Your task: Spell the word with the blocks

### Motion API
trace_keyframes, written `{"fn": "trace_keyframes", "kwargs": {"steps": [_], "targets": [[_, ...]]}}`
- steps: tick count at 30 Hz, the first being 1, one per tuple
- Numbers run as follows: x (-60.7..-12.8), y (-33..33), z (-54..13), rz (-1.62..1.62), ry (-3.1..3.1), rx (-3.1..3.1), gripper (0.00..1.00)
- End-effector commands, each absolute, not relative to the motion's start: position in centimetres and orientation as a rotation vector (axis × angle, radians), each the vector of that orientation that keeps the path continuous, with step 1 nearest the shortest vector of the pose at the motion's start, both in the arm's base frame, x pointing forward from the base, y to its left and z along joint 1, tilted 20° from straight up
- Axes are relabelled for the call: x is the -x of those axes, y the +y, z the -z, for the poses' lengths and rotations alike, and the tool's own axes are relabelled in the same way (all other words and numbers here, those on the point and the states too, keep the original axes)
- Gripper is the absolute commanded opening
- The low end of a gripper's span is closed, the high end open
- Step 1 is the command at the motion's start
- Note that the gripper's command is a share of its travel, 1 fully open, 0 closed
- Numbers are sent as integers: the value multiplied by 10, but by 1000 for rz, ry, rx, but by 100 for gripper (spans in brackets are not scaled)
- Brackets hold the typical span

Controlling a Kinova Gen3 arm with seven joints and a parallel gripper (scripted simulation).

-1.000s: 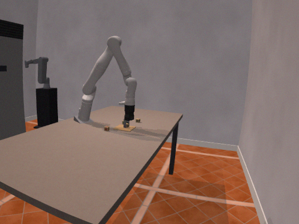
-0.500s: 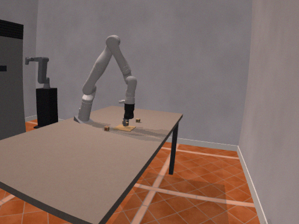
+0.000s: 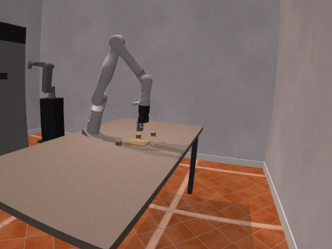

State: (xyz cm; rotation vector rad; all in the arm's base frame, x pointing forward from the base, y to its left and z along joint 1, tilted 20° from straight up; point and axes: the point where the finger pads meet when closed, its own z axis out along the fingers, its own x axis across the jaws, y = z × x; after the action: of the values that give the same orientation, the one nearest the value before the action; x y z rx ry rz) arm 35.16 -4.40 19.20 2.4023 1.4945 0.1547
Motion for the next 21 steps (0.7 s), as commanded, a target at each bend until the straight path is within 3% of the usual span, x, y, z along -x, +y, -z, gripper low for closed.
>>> {"fn": "trace_keyframes", "kwargs": {"steps": [1,21], "targets": [[-353,-42,-207,-181,1485,-2392,57],[-350,-40,-216,-182,1481,-2395,57]]}}
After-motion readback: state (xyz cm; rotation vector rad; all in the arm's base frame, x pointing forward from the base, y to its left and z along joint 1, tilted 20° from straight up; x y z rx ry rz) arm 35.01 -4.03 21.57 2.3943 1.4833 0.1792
